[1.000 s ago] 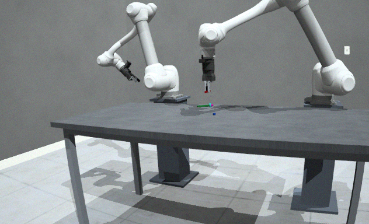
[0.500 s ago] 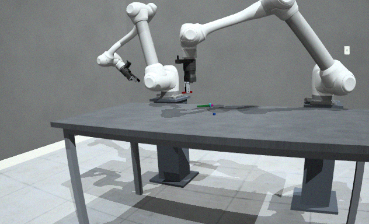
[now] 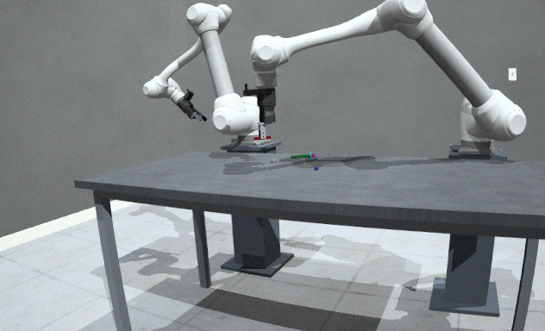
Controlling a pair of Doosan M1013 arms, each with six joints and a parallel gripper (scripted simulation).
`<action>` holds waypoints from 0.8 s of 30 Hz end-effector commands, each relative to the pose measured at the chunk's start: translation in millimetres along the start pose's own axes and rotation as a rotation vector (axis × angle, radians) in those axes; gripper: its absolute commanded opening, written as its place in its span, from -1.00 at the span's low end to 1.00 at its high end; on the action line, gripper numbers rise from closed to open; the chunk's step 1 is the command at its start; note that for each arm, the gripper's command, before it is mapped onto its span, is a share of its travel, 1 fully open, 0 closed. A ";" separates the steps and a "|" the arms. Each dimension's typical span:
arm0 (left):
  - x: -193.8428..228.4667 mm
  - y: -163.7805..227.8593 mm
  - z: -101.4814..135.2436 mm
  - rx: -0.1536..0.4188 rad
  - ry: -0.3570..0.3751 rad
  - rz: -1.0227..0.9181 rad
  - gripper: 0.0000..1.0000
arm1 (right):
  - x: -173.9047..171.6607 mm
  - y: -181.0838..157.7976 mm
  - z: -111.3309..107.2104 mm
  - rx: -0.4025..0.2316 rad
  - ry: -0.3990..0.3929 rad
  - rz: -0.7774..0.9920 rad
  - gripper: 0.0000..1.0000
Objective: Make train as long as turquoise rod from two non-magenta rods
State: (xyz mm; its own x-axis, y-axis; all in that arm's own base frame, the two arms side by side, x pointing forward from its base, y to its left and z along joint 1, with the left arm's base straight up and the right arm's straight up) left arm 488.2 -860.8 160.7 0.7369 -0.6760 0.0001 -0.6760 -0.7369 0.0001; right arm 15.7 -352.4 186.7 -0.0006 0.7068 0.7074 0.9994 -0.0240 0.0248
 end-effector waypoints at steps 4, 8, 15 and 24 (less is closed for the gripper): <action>0.5 0.1 -1.6 0.000 0.002 0.000 -0.52 | 0.1 0.1 -0.5 0.000 -0.001 0.000 1.00; 0.5 0.1 2.6 0.000 0.002 0.000 -0.52 | 0.1 0.1 -0.5 0.000 -0.001 0.000 1.00; 0.6 0.1 23.6 0.000 0.002 0.000 -0.52 | 0.1 0.1 -0.5 0.000 -0.001 0.000 1.00; 0.7 0.1 54.9 0.000 0.002 0.000 -0.52 | 0.1 0.1 -0.5 0.000 -0.001 0.000 1.00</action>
State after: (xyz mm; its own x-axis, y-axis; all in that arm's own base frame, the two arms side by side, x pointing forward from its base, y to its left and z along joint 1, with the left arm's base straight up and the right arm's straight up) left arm 488.3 -860.8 115.7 0.7367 -0.6762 -0.0005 -0.6762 -0.7367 0.0001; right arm 15.7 -352.4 186.7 -0.0006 0.7068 0.7074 0.9994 -0.0240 0.0248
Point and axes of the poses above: on each arm, the point where the finger pads meet when closed, its own z axis out along the fingers, its own y axis across the jaws, x = y × z, the point moved 4 cm from there along -z, back along the fingers, and after that the axes turned 1 degree about z, right-handed, at the moved point
